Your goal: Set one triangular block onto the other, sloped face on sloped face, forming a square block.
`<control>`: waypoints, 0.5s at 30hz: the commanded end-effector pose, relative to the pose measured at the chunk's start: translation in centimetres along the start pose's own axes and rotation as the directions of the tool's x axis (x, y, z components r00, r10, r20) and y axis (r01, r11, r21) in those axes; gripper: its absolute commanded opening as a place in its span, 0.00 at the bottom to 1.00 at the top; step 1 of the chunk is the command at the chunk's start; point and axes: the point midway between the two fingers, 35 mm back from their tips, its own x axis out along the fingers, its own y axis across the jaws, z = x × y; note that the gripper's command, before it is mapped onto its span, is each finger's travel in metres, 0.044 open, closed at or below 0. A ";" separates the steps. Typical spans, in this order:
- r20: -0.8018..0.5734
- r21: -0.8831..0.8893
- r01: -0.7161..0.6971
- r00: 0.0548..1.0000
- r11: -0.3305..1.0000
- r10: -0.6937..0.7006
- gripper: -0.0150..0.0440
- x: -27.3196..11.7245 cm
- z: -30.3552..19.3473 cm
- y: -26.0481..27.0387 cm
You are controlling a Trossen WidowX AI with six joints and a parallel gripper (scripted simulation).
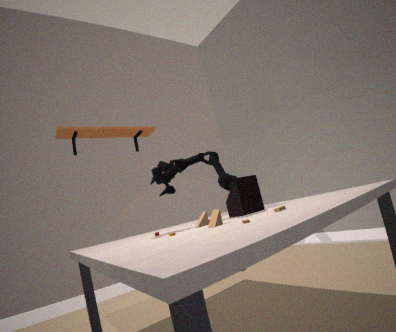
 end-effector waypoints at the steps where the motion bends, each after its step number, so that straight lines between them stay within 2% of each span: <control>1: -0.180 -0.155 0.061 0.980 0.986 -0.089 1.00 4.0 -5.8 1.6; 8: -0.392 -0.465 0.101 0.867 0.880 -0.307 1.00 8.5 -17.1 3.0; 15: -0.428 -0.771 0.025 0.719 0.636 -0.548 1.00 9.7 -28.6 2.5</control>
